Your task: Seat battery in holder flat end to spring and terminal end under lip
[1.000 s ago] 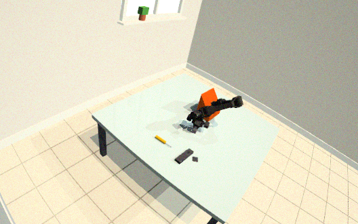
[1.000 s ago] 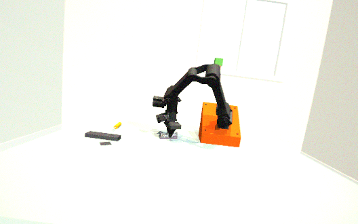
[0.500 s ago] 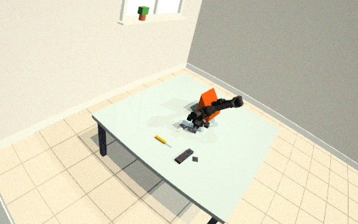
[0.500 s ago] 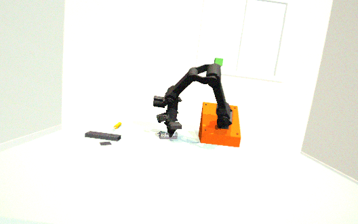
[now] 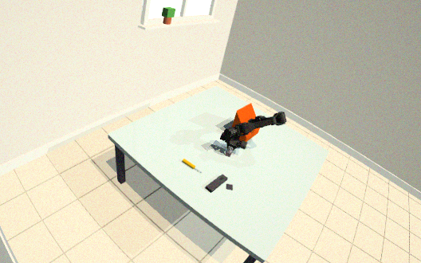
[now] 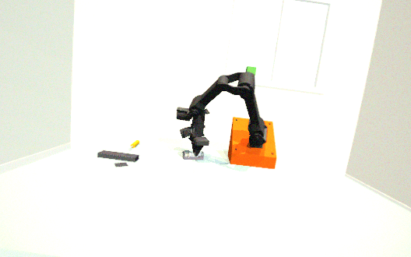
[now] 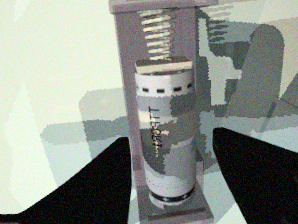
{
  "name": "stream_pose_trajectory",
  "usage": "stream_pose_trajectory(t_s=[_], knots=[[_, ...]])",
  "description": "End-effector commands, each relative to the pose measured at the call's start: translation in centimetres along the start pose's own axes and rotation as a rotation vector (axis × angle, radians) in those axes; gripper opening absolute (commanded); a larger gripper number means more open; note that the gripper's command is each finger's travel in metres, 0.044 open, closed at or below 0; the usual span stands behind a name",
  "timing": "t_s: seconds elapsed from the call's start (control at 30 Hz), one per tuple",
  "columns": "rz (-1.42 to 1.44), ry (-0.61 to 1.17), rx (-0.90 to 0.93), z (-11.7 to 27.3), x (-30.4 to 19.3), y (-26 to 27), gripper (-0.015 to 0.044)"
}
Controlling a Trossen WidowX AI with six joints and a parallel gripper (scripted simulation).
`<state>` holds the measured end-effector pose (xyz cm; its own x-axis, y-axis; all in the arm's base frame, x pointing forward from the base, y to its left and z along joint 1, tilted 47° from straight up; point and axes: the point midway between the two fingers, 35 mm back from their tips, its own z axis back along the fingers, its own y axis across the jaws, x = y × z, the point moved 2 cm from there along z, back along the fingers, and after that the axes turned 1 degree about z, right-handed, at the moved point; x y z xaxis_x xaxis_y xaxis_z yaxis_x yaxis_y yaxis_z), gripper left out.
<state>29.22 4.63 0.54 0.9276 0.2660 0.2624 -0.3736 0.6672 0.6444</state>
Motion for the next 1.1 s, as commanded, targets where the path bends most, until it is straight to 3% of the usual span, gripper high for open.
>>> stream_pose_trajectory(t_s=[0.0, 0.3, 1.07], knots=[[0.000, 0.000, 0.000, 0.2, 0.0, 0.0, 0.0211], [0.008, 0.003, -0.006, 7.5, -0.2, -0.4, 0.0440], [0.008, 0.003, -0.006, 7.7, -0.2, -0.7, 0.0440]])
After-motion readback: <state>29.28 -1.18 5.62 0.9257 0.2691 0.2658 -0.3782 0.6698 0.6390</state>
